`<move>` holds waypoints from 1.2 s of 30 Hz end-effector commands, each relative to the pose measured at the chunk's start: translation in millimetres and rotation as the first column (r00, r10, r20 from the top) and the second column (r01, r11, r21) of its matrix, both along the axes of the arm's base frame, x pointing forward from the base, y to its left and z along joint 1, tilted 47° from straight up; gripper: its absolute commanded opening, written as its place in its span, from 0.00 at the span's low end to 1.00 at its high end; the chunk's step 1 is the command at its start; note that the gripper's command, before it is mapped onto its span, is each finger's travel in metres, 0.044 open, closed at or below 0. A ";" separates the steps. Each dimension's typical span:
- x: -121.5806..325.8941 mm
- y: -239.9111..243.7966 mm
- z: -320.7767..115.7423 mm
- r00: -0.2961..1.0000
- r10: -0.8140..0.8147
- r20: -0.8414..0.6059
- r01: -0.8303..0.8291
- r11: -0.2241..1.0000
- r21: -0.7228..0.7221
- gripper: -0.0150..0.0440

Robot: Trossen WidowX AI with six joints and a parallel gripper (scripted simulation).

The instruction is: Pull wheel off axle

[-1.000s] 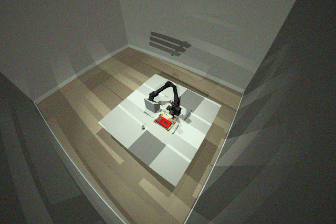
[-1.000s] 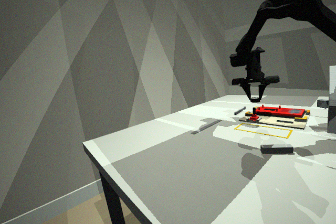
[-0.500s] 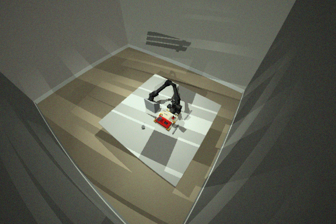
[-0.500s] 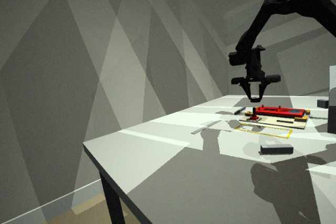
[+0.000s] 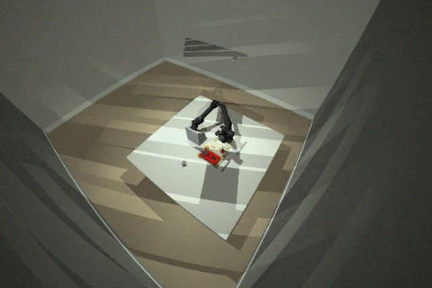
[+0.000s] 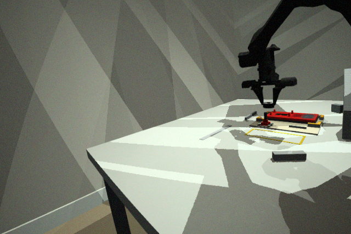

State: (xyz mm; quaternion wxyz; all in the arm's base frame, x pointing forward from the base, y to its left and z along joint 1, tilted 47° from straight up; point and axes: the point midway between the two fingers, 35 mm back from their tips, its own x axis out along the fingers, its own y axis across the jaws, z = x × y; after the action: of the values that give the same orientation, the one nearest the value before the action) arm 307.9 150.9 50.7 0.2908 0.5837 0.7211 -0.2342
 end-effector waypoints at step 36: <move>-39.7 60.0 -10.8 1.000 -0.002 0.005 0.002 1.000 0.006 0.25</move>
State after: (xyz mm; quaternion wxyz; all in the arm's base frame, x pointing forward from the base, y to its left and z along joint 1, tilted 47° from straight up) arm 272.6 200.7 55.1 0.2934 0.5881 0.7198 -0.2235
